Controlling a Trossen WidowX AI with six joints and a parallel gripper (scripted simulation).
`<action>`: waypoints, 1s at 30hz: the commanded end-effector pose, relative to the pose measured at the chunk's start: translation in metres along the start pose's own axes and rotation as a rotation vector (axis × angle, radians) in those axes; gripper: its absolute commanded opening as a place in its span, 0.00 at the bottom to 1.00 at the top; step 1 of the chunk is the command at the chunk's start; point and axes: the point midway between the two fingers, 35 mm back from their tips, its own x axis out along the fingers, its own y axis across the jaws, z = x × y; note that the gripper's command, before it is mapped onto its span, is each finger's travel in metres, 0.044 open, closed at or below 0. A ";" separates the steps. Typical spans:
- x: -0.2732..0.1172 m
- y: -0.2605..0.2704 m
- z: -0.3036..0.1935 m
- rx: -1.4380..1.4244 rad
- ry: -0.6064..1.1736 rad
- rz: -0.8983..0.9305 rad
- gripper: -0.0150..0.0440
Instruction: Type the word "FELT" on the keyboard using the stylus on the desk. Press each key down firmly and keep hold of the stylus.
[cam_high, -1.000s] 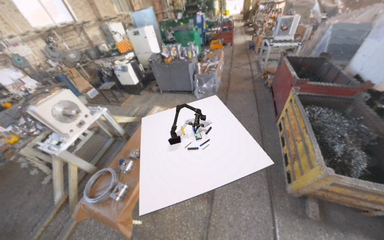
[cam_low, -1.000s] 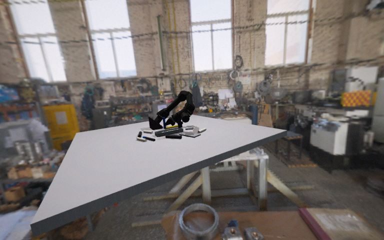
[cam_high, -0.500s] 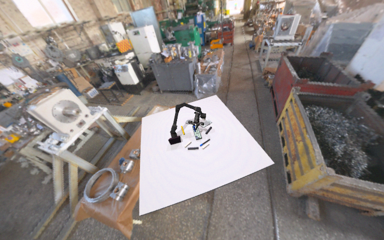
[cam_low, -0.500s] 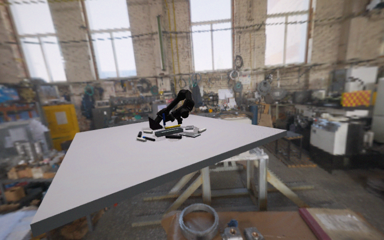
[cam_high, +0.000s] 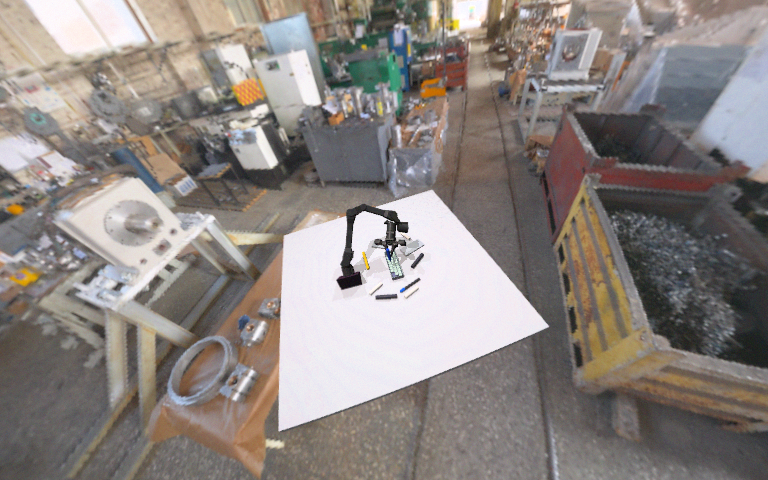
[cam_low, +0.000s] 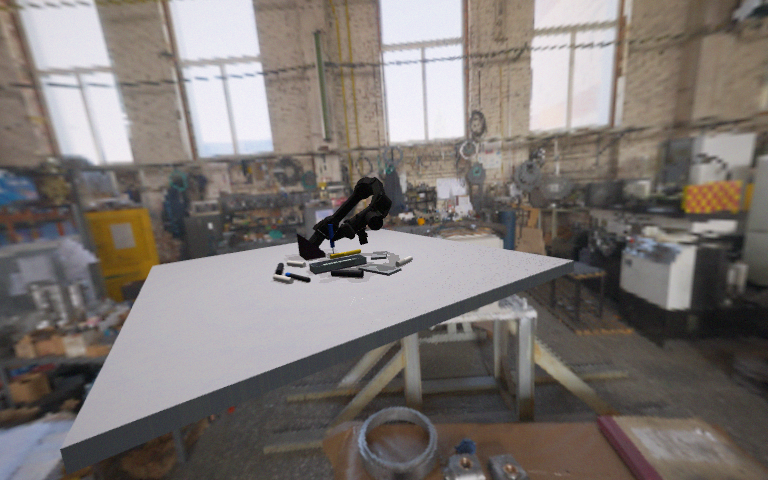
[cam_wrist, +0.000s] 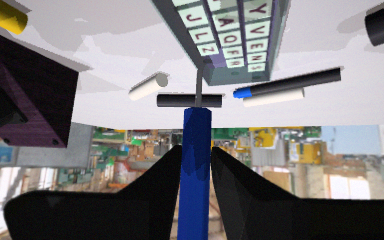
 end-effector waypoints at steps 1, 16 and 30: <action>-0.009 0.007 0.002 -0.053 0.004 -0.072 0.27; -0.040 0.030 0.007 -0.203 0.006 -0.322 0.25; -0.037 0.033 0.017 -0.217 0.006 -0.346 0.25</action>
